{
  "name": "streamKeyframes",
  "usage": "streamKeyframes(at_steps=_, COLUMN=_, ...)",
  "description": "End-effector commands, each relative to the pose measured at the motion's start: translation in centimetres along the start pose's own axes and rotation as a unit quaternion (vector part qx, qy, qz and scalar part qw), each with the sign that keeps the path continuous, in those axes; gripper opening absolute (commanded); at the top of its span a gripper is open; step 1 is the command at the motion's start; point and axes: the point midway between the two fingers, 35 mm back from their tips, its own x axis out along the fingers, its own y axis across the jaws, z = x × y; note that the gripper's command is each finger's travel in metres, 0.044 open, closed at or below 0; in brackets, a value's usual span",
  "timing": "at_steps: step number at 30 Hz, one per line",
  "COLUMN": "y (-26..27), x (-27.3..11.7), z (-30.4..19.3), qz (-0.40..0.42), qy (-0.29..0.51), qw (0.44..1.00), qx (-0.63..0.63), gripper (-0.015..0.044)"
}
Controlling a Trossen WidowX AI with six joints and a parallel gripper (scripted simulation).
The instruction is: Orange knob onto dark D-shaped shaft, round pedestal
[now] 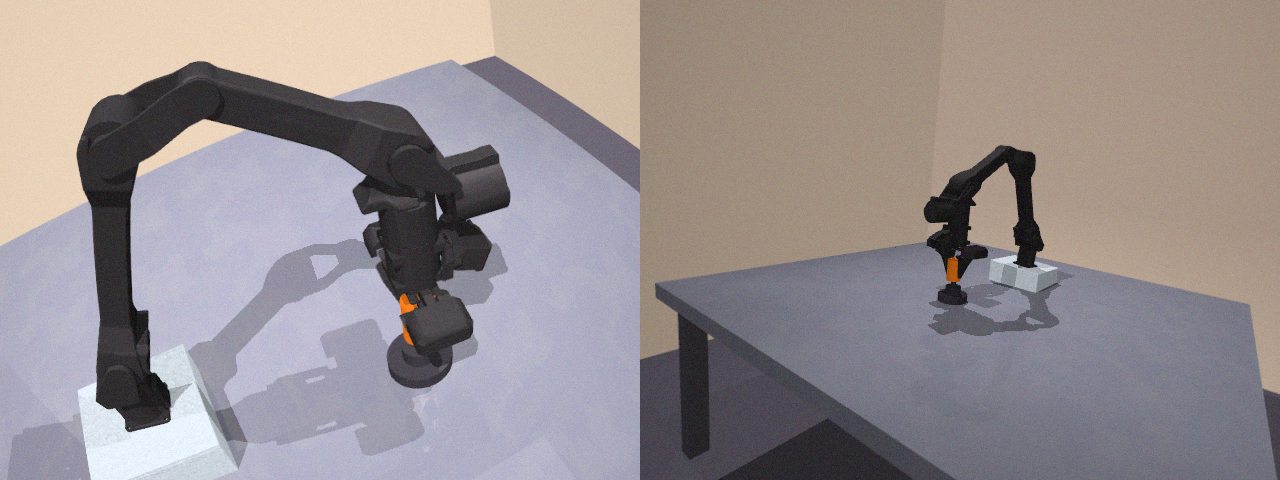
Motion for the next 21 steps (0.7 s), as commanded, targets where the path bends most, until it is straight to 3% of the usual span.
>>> streamKeyframes(at_steps=1, y=-0.07, x=-0.04, z=-0.19, qz=-0.003, qy=-0.001, qw=1.0, qx=0.002, gripper=0.0)
streamKeyframes(at_steps=15, y=-0.06, x=-0.4, z=-0.61, qz=-0.003, qy=-0.001, qw=1.0, qx=0.006, gripper=0.0)
streamKeyframes(at_steps=21, y=-0.04, x=-0.59, z=-0.72, qz=-0.003, qy=-0.001, qw=0.995, qx=0.101, gripper=0.0)
